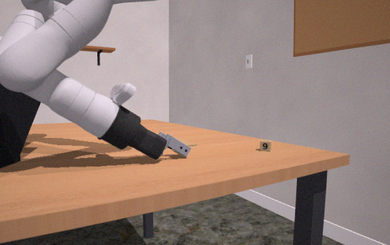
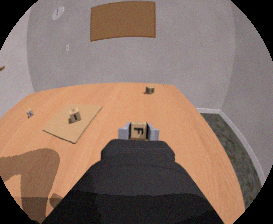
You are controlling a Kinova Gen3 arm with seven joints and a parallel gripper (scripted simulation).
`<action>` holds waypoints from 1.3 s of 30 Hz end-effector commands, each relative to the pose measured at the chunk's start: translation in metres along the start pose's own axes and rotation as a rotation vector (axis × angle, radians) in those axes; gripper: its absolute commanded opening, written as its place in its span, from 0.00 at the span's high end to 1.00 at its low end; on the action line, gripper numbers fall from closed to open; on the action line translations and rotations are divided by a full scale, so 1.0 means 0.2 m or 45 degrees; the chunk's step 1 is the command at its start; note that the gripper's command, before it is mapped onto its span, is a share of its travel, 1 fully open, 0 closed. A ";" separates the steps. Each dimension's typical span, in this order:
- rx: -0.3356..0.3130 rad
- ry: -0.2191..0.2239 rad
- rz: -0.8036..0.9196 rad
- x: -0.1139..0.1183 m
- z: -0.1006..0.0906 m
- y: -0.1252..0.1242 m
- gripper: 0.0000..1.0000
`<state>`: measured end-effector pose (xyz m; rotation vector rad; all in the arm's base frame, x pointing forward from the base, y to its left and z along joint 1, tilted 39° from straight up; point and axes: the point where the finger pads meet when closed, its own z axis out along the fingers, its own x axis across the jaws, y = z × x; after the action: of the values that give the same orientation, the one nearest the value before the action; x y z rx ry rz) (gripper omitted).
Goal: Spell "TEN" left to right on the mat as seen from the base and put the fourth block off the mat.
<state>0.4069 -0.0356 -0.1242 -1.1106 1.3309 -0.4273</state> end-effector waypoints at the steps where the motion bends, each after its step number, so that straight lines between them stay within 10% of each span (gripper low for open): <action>1: 0.001 0.001 -0.001 0.00 0.00 0.00 0.39; 12: 0.001 0.001 -0.001 0.00 0.00 0.00 0.21; 39: 0.001 0.001 -0.001 0.00 0.00 0.00 0.21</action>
<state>0.4069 -0.0356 -0.1242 -1.1106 1.3309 -0.4273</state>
